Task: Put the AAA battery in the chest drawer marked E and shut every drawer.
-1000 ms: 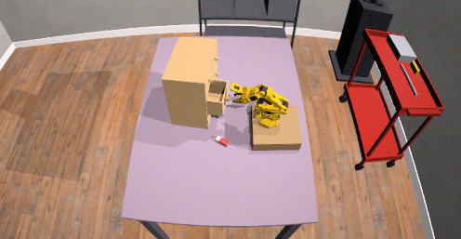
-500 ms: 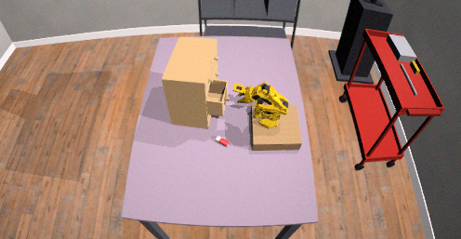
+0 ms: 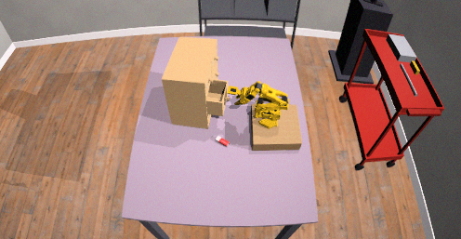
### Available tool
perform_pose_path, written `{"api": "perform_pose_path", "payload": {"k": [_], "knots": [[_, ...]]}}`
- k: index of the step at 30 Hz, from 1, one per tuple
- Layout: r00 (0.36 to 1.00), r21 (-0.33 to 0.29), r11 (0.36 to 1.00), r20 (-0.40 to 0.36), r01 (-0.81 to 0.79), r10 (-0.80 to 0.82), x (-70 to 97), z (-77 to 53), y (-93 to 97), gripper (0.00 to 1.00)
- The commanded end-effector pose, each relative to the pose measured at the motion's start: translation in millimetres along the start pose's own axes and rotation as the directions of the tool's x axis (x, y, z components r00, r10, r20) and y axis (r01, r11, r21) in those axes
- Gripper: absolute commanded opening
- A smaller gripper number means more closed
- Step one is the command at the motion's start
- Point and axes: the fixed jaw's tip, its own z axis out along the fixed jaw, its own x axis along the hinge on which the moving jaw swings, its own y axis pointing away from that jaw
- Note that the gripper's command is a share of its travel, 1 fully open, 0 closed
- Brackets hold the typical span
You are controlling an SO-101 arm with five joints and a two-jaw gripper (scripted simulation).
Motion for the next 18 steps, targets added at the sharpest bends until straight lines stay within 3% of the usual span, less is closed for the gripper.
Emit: {"api": "perform_pose_path", "payload": {"k": [1, 18], "knots": [[0.996, -0.002, 1.000, -0.085, -0.006, 0.006, 1.8, 12.4, -0.6, 0.21], [0.995, -0.003, 1.000, -0.098, -0.006, 0.006, 2.5, 14.4, -0.5, 0.21]]}}
